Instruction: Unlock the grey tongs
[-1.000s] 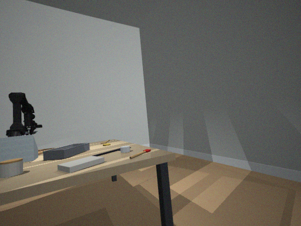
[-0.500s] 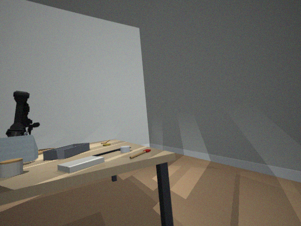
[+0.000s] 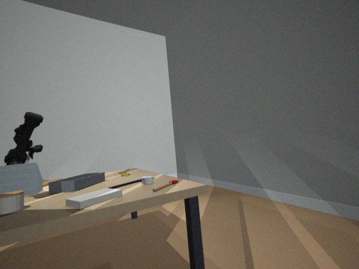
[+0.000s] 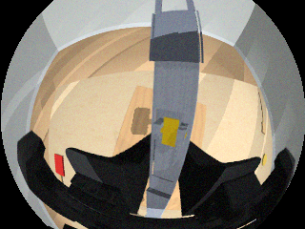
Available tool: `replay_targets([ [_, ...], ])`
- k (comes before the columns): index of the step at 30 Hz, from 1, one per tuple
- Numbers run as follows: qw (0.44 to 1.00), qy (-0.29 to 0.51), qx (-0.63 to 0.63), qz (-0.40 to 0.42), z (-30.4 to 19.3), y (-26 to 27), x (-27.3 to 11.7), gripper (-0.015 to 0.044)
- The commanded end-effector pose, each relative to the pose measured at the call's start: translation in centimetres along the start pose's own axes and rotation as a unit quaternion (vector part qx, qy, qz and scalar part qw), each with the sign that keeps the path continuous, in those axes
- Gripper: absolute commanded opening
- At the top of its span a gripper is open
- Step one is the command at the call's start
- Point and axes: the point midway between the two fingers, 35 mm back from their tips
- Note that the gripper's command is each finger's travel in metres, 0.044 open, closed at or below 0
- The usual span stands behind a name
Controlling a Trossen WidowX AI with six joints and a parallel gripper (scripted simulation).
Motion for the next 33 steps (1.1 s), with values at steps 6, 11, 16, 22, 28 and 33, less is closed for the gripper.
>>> replay_targets([
  [6,0.995,-0.085,0.044,-0.025,-0.1,-0.8,-1.9,-0.0150],
  [11,0.990,-0.112,0.072,-0.036,-0.6,-1.2,-2.6,-0.0150],
  [16,0.987,-0.127,0.094,-0.043,-1.1,-1.5,-3.1,-0.0150],
  [22,0.987,-0.127,0.094,-0.043,-1.1,-1.5,-3.1,-0.0150],
  [28,0.987,-0.127,0.094,-0.043,-1.1,-1.5,-3.1,-0.0150],
  [33,0.987,-0.127,0.094,-0.043,-1.1,-1.5,-3.1,-0.0150],
])
Point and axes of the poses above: the point midway between the two fingers, 35 mm back from their tips, its own x axis out along the fingers, its own y axis across the jaws, z = x × y, and after that the axes turned 7 degrees about -x, right-handed
